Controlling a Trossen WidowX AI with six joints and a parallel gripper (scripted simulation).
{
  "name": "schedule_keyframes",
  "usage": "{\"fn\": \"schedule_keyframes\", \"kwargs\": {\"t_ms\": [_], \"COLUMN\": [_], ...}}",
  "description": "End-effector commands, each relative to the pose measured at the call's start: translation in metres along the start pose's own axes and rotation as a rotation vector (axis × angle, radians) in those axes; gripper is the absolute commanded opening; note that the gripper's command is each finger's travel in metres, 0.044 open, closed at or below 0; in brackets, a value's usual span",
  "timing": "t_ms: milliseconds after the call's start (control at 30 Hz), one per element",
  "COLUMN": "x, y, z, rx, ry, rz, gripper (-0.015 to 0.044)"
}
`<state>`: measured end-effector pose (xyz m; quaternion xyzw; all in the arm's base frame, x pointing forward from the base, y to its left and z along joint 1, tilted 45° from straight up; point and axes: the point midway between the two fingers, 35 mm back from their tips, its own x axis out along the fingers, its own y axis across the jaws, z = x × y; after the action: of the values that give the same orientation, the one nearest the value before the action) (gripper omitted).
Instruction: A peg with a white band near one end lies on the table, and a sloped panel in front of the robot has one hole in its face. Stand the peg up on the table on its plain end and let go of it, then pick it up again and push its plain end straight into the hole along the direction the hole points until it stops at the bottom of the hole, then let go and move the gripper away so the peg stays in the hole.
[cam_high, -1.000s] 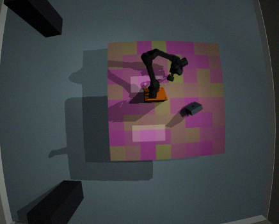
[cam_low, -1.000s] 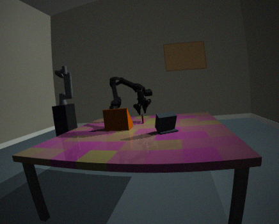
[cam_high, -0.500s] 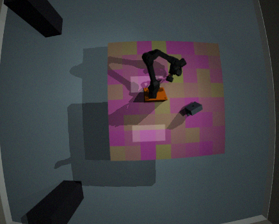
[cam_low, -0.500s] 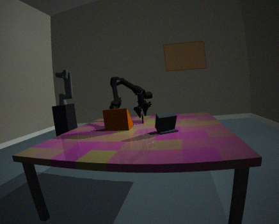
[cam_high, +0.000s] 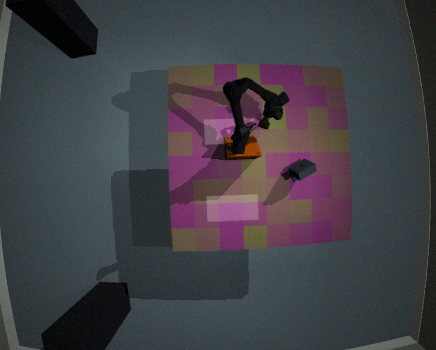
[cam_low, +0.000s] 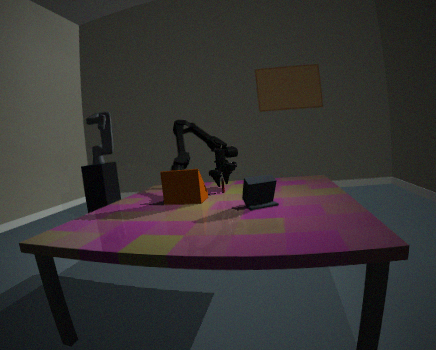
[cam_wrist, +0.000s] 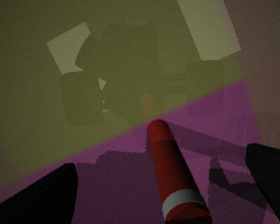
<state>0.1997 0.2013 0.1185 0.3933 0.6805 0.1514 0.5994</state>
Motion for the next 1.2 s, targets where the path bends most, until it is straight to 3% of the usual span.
{"fn": "schedule_keyframes", "kwargs": {"t_ms": [0,333,633,1167], "x": [0.000,0.000,-0.001,-0.050], "y": [0.000,0.000,0.000,-0.001], "z": [0.000,0.000,0.000,0.008], "rx": [-0.001,-0.001,-0.001,0.003], "ry": [0.000,0.000,0.000,-0.003], "rz": [0.001,0.001,0.000,-0.016], "gripper": [0.0335,0.0072,0.0000,0.0000]}}
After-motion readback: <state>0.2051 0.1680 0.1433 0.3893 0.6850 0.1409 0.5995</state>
